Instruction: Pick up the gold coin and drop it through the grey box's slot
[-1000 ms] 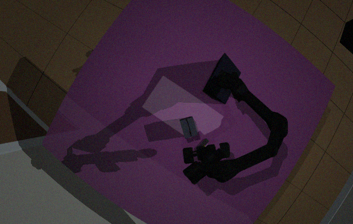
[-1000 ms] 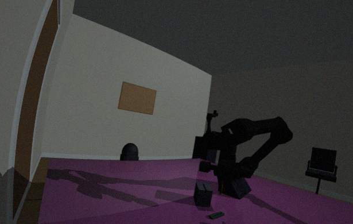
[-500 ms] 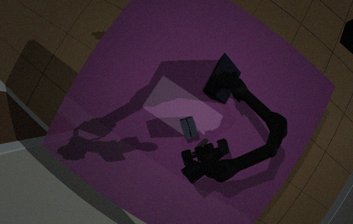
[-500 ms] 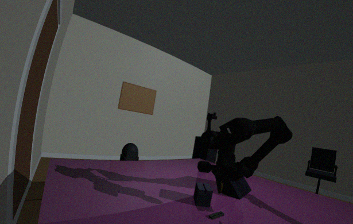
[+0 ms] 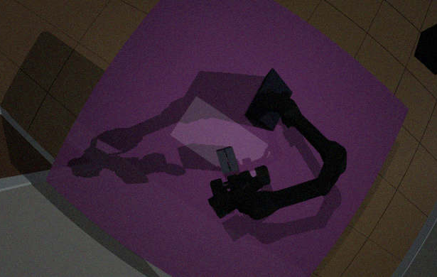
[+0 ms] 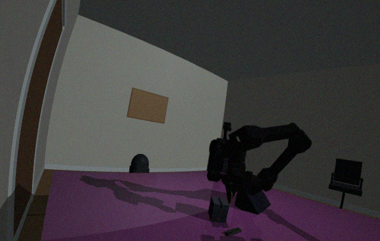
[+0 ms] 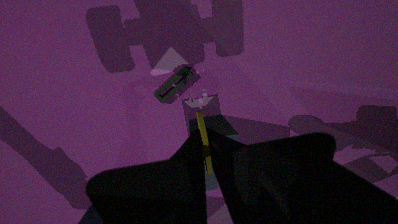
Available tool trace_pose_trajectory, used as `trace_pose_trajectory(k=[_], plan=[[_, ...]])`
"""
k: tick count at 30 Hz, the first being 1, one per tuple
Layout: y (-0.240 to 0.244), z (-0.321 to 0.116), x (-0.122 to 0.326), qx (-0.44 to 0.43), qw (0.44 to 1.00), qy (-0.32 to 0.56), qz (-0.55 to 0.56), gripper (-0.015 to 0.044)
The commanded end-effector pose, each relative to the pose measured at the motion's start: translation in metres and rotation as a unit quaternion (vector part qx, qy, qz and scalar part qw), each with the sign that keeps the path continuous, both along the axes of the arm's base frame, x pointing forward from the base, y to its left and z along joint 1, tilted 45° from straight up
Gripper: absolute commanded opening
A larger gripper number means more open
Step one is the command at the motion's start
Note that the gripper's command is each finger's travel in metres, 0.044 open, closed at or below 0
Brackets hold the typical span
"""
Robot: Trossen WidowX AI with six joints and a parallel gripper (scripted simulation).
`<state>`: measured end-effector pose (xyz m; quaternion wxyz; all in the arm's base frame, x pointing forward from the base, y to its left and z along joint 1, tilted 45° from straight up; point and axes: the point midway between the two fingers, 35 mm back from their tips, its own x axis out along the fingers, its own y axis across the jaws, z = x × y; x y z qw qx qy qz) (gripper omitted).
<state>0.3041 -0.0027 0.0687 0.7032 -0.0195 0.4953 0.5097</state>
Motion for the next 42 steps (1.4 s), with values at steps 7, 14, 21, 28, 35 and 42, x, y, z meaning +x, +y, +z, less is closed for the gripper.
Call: trace_pose_trajectory(k=[7,14,21,28,35,42], plan=[[-0.019,-0.019,-0.012,-0.001,1.000,0.000,0.000,0.0000],[-0.030,-0.030,-0.020,-0.001,1.000,0.001,0.001,0.0000],[-0.040,-0.040,-0.030,0.001,1.000,0.001,0.001,0.0000],[-0.043,-0.043,-0.032,0.002,1.000,0.001,0.001,0.0000],[-0.041,-0.041,-0.030,0.002,1.000,0.001,0.000,0.0000],[-0.042,-0.042,-0.032,0.001,1.000,0.001,0.000,0.0000]])
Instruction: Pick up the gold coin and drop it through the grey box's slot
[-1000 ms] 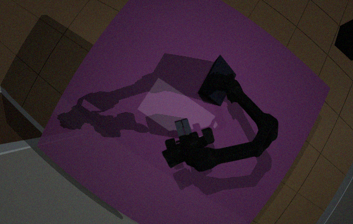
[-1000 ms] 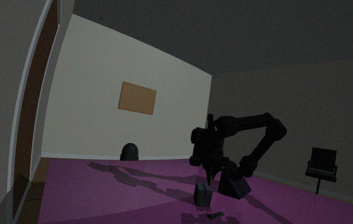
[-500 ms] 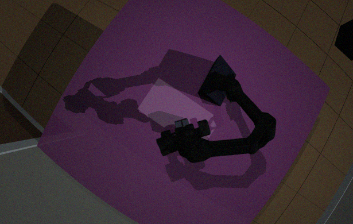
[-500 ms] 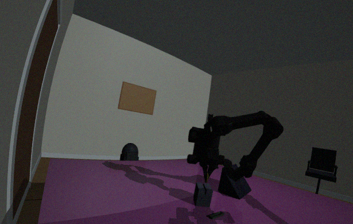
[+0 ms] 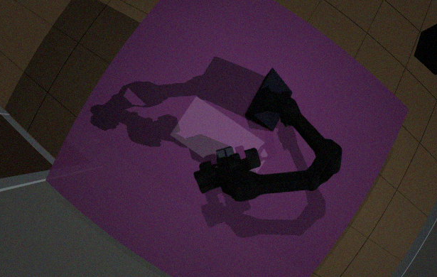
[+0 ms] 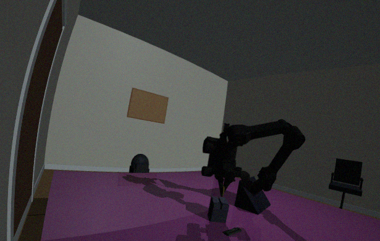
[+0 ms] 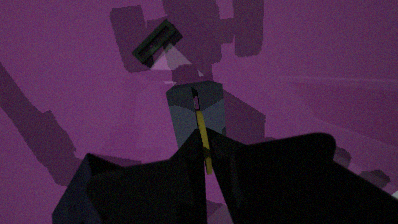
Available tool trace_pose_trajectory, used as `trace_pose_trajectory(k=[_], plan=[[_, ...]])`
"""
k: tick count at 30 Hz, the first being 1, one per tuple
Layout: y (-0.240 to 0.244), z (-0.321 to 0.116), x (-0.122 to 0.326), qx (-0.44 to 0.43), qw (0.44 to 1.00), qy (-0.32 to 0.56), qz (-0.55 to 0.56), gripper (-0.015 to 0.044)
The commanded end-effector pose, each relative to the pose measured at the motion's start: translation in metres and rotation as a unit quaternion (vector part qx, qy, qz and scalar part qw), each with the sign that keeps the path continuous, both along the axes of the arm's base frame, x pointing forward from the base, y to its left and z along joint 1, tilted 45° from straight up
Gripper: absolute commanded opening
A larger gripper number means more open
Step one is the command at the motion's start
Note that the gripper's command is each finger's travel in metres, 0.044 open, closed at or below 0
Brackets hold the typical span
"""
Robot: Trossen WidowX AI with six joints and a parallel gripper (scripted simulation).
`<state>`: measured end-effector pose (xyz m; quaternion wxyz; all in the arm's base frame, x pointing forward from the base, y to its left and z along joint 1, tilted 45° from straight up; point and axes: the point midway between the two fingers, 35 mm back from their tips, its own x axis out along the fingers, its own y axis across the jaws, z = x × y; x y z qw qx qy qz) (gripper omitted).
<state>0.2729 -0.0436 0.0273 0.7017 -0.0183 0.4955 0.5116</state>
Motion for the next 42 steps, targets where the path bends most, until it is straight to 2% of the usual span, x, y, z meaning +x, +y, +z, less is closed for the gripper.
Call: trace_pose_trajectory(k=[1,42], plan=[[-0.0019,-0.0012,-0.0017,0.000,1.000,0.000,-0.001,0.0000],[0.0013,-0.0077,-0.0034,0.001,1.000,0.001,-0.002,0.0000]])
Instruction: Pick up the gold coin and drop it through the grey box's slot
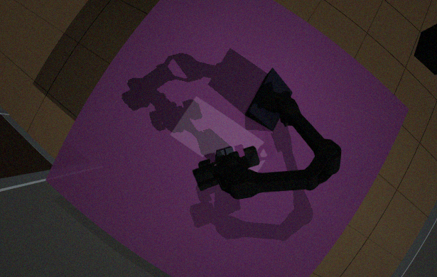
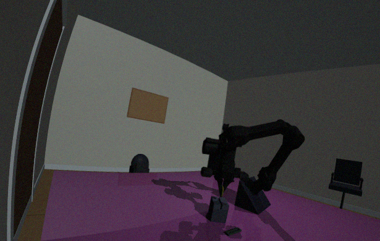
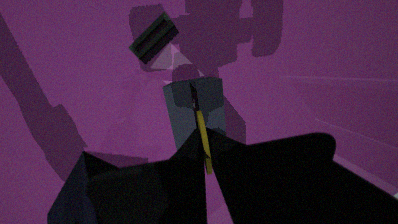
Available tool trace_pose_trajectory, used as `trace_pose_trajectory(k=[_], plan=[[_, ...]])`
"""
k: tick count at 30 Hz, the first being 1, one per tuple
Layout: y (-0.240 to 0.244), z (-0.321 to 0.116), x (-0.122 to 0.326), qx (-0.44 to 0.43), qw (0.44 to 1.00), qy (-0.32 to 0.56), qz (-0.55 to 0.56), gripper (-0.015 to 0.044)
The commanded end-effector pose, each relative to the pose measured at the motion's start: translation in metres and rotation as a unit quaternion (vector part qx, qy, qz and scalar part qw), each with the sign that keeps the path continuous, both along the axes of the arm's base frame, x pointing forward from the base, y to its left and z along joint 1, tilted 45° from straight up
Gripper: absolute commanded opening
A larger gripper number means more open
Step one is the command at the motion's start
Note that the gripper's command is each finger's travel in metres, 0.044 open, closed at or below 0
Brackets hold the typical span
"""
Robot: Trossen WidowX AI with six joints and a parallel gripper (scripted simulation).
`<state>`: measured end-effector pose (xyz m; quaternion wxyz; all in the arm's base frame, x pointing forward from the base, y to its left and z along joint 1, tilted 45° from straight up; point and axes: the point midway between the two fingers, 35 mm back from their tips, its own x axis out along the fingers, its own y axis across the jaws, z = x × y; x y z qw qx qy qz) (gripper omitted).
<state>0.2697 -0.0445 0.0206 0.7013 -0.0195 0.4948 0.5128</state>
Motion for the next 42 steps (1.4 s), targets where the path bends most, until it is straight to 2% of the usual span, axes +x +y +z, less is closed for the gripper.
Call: trace_pose_trajectory(k=[1,26,32,41,42], plan=[[0.0027,-0.0014,-0.0002,0.001,1.000,0.002,-0.004,0.0000],[0.0115,-0.0110,-0.0004,0.001,1.000,0.002,-0.004,0.0000],[0.0098,-0.0094,-0.0003,0.000,1.000,0.000,-0.001,0.0157],[0.0098,-0.0094,-0.0003,0.000,1.000,0.000,-0.001,0.0161],[0.0093,-0.0089,-0.0003,0.000,1.000,0.000,-0.001,0.0187]])
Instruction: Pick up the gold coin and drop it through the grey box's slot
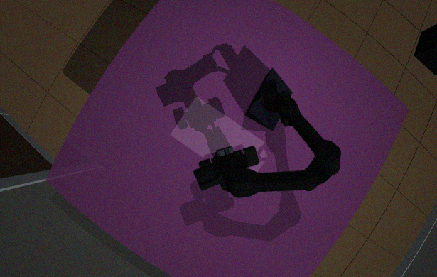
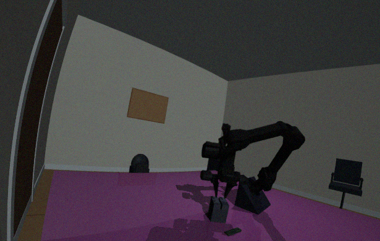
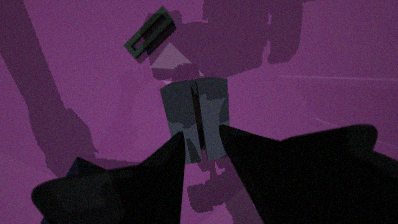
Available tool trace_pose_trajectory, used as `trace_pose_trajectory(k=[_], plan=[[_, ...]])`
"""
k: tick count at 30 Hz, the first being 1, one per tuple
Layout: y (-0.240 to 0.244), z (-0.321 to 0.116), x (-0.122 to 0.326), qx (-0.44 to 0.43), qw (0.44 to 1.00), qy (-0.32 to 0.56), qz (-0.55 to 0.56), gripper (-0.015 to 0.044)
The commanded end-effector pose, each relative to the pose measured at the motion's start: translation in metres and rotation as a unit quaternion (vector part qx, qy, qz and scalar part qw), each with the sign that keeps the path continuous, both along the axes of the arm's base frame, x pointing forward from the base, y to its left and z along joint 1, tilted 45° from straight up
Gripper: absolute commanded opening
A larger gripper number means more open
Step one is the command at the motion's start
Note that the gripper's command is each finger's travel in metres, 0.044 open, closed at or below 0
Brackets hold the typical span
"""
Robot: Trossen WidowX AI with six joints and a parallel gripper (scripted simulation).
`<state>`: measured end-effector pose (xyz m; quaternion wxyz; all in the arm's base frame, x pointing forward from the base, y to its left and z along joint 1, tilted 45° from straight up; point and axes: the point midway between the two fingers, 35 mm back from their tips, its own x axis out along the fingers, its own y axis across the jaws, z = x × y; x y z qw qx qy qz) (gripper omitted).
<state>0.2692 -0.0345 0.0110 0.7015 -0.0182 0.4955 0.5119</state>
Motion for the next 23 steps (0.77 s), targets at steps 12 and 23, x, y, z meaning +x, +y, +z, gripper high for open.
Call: trace_pose_trajectory(k=[12,23], plan=[[-0.040,0.043,-0.003,0.003,1.000,0.004,0.000,0.0440],[-0.041,0.045,-0.003,0.003,1.000,0.004,0.000,0.0440]])
